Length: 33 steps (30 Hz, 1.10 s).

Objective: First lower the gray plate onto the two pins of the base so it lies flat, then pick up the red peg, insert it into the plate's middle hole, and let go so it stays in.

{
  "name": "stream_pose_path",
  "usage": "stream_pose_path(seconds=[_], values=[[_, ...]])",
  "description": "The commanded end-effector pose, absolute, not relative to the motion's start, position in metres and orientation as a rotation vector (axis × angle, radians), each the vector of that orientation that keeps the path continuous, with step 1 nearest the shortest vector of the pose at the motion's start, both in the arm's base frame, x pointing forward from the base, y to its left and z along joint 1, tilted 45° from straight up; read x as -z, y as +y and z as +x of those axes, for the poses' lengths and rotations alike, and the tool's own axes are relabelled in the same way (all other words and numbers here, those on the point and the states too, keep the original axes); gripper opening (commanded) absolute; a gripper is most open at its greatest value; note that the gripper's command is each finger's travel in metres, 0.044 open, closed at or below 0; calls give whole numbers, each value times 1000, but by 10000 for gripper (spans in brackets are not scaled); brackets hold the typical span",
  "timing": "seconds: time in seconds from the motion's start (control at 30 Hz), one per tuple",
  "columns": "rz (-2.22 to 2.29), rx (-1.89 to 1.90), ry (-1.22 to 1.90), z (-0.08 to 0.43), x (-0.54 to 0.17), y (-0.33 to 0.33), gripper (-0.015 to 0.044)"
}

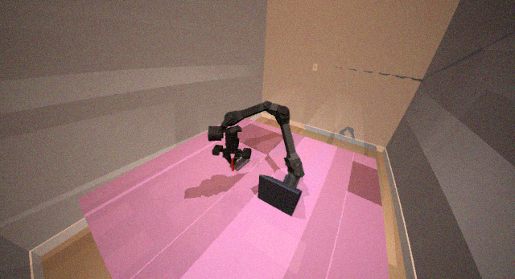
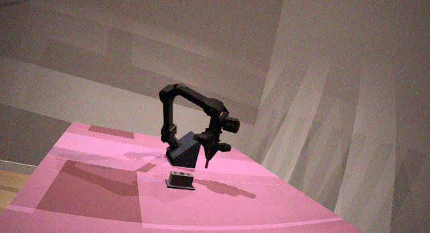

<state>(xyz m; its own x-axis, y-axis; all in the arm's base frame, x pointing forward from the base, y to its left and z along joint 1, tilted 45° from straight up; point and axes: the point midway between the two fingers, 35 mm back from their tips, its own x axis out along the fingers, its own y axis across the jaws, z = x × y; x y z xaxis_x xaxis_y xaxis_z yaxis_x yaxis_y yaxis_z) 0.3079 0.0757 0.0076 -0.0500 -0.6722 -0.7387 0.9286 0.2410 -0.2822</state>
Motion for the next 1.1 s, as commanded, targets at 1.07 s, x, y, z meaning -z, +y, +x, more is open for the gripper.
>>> stream_pose_path(seconds=[1.07], values=[[333, 1348, 912, 348, -78, 0, 0]])
